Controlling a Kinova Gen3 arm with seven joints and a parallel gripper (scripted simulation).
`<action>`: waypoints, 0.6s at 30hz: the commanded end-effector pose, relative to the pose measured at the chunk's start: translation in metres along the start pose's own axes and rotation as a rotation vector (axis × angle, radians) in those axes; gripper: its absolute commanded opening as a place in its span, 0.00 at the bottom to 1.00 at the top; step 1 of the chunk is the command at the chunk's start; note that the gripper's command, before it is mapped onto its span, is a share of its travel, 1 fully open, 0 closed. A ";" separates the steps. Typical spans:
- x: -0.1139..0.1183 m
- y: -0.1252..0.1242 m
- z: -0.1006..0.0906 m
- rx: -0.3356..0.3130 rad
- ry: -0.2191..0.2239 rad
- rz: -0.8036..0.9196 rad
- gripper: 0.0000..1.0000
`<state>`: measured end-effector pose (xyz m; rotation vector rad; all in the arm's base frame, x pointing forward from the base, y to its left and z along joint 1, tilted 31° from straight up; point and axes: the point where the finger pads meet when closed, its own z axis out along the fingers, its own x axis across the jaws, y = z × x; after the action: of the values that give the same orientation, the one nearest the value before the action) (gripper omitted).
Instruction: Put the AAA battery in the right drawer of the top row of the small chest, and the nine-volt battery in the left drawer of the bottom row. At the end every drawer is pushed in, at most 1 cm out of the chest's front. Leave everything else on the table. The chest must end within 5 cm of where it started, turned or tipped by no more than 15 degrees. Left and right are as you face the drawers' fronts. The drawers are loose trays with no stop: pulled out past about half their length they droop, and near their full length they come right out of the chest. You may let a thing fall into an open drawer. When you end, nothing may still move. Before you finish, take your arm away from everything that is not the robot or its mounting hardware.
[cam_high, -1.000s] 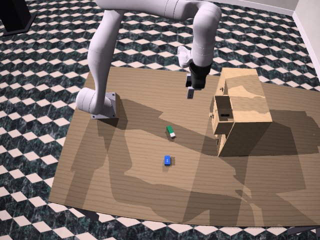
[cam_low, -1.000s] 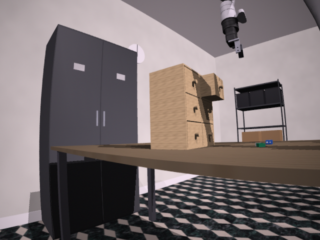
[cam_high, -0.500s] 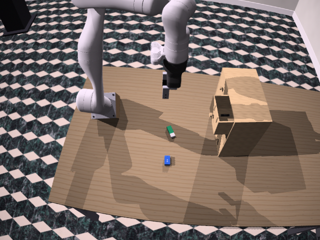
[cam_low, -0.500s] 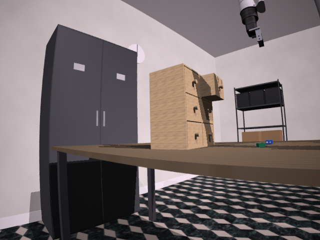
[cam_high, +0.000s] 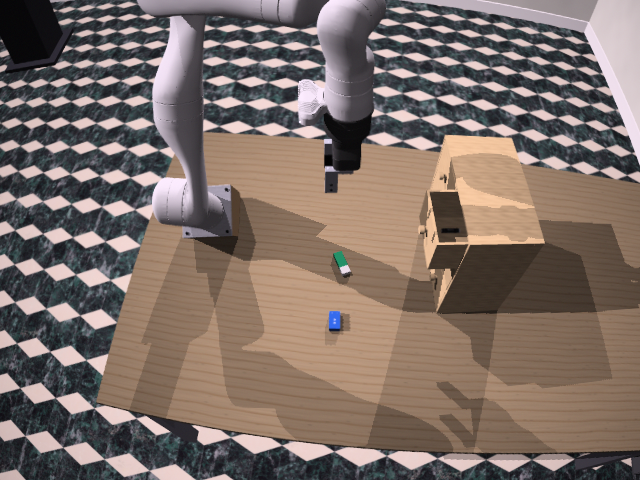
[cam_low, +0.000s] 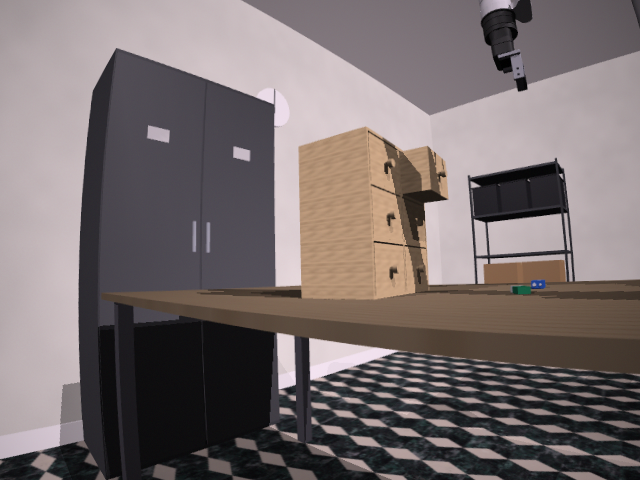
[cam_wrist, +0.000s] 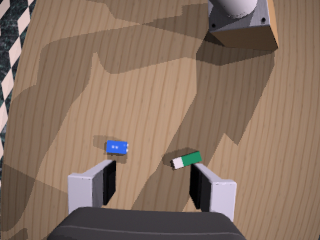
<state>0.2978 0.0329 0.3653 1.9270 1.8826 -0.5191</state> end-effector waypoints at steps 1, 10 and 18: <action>0.000 0.000 0.000 -0.005 0.000 -0.001 1.00; 0.000 0.002 0.002 -0.025 0.000 -0.001 1.00; 0.000 0.005 0.007 -0.065 0.000 -0.002 1.00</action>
<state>0.3036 0.0281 0.3606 1.8926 1.8739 -0.4598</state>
